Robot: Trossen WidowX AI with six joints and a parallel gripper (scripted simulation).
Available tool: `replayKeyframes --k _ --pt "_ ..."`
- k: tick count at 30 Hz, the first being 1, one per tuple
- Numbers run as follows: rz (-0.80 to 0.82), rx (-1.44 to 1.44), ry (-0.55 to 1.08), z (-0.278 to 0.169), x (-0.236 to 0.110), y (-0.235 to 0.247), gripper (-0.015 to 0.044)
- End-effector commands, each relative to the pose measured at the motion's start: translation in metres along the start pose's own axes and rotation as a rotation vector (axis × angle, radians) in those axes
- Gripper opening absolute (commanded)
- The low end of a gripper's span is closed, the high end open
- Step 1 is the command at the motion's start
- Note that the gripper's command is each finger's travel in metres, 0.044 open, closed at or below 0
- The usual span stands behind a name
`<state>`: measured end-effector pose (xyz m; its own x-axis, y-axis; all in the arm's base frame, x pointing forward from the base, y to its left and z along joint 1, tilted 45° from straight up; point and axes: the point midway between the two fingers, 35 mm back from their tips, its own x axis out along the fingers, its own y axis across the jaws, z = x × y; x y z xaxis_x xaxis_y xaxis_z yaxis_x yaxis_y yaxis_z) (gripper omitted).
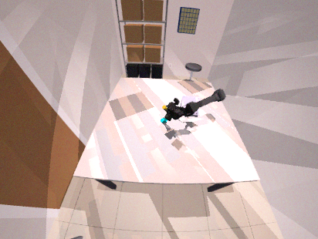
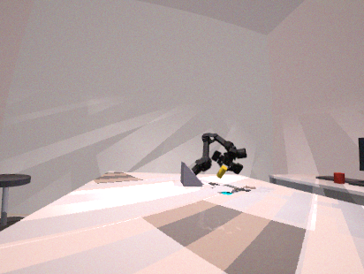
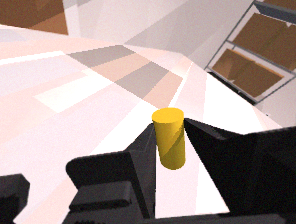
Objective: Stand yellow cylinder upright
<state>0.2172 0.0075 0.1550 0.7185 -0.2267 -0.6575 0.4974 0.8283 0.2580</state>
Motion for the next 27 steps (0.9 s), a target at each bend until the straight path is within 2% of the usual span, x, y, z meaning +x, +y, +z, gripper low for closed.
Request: replayKeyframes --k 1,27 --pt "0.005 0.021 -0.029 0.0004 -0.0008 -0.0012 0.0105" --pt "0.063 0.137 -0.166 0.0056 -0.0081 0.0013 0.0105"
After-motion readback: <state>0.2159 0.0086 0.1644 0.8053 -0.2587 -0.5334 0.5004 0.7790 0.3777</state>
